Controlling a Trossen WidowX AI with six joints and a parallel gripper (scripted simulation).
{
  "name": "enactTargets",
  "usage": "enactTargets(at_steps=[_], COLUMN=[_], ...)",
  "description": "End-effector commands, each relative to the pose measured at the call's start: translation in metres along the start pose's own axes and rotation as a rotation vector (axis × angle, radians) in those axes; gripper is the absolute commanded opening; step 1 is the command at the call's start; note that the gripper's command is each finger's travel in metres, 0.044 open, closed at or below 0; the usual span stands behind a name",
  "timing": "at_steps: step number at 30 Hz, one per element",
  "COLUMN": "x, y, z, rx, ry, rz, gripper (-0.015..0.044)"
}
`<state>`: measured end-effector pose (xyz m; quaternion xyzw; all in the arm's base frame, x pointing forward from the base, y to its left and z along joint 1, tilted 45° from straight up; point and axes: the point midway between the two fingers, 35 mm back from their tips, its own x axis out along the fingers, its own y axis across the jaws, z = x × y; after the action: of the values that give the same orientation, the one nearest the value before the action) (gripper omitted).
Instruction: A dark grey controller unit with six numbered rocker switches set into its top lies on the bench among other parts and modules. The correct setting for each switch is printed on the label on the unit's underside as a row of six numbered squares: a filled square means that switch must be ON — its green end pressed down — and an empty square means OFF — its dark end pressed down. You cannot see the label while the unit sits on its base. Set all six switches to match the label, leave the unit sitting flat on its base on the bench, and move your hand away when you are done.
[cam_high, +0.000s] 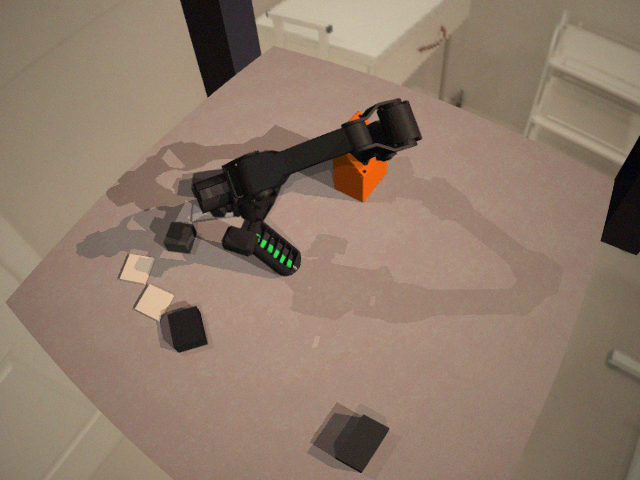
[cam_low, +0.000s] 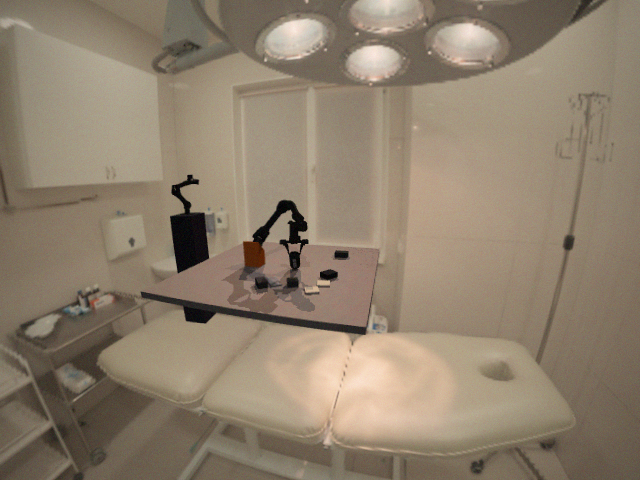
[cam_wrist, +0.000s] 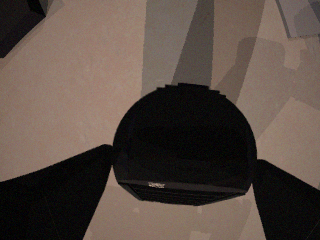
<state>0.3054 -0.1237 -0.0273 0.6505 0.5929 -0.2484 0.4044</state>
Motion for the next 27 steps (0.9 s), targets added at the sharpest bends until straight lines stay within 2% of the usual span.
enactTargets(at_steps=[1,27], x=[-0.003,-0.011], y=[0.000,0.000], z=[-0.006,-0.027], rx=[0.004,0.005], ry=[-0.005,-0.059], rz=[0.003,0.003], gripper=[0.0336,0.0336])
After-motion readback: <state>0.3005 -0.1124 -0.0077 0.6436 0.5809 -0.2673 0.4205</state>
